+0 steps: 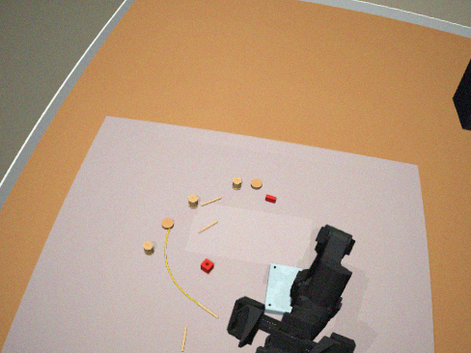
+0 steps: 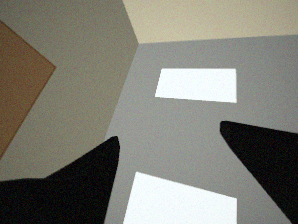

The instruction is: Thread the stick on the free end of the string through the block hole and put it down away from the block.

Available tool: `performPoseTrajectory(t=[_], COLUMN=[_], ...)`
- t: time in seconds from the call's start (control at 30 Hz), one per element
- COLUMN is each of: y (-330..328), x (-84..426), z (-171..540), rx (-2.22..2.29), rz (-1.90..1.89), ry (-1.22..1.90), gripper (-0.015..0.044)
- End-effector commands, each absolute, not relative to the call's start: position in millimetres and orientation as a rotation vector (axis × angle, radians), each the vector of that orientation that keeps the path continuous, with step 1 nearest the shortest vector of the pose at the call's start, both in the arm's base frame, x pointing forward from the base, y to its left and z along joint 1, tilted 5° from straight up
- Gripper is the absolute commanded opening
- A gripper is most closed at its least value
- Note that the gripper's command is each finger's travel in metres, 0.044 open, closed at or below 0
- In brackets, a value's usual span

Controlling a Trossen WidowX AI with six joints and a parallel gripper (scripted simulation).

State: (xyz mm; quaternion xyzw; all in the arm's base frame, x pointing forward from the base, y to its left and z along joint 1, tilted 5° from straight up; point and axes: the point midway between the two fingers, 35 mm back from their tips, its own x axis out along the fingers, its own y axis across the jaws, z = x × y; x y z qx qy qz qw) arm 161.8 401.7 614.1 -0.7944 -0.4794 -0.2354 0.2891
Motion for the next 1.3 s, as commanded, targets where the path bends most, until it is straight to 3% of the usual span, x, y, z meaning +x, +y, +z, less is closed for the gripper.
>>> performPoseTrajectory(t=[0.0,0.1,0.57,0.93,1.27], y=[402,404,381,291,176], x=[162,170,335,420,445], z=[614,607,454,329,220], rx=[-2.120,-2.140,-2.428,-2.415,-2.192], rz=[-0.628,-0.598,0.086,0.572,0.900], ry=[-1.280,-1.276,-0.965,-0.474,0.094], gripper=[0.0426,0.0440,0.0440,0.0440,0.0440])
